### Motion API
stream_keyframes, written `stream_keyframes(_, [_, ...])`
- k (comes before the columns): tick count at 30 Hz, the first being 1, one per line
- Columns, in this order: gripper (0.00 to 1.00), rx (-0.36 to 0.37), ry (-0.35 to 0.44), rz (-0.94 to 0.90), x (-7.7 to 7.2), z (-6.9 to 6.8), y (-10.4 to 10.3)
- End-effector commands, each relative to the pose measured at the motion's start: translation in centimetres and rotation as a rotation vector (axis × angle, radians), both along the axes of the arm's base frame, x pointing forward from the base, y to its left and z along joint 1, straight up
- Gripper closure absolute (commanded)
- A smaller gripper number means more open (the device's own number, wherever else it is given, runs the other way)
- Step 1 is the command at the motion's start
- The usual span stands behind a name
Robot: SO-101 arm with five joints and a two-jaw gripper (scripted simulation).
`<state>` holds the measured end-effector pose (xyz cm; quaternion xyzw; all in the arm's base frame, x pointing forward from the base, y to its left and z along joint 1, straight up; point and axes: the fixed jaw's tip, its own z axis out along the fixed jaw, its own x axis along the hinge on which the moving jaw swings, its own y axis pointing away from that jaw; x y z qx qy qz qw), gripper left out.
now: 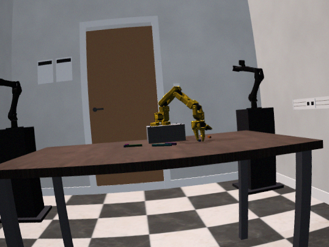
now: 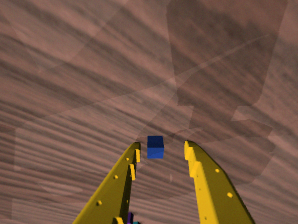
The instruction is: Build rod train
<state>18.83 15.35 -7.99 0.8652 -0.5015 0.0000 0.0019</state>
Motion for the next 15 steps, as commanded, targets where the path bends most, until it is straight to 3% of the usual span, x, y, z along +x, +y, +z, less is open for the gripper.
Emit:
stream_keyframes(1, [0.81, -0.003, 0.005, 0.002, -0.27, -0.5, 0.12])
stream_keyframes(15, [0.83, -0.003, 0.005, 0.002, -0.27, -0.5, 0.12])
